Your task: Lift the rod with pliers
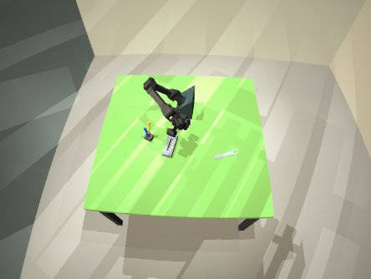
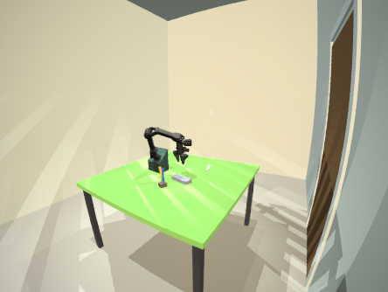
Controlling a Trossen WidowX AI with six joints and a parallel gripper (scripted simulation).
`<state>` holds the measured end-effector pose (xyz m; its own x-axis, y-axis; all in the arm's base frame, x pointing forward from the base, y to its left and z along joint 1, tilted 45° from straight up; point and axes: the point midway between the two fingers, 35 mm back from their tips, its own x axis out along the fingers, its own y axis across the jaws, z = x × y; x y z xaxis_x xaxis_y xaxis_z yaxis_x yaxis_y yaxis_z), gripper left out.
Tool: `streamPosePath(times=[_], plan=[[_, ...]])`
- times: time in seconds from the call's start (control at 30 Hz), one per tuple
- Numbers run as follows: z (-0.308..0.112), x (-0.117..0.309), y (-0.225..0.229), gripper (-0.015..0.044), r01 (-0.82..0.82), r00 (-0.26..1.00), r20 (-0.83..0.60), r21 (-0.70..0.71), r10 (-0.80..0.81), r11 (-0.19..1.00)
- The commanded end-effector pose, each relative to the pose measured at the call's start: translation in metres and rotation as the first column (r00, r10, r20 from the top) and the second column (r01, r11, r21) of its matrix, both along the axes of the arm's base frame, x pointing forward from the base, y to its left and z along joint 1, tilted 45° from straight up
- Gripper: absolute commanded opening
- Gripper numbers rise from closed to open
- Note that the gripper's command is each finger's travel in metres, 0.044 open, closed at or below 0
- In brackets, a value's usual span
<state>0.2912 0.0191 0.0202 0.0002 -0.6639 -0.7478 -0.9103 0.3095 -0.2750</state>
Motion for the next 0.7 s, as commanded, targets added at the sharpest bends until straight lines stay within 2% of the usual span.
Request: streamPosePath(times=[0.0, 0.13, 0.67], plan=[[0.000, 0.001, -0.001, 0.0440, -0.038, 0.998, -0.056, -0.042, 0.036, 0.998], [0.002, 0.002, -0.003, 0.0440, -0.038, 0.998, -0.056, -0.043, 0.036, 0.998], [0.061, 0.031, -0.064, 0.0440, -0.038, 0.998, -0.055, -0.046, 0.036, 0.998]])
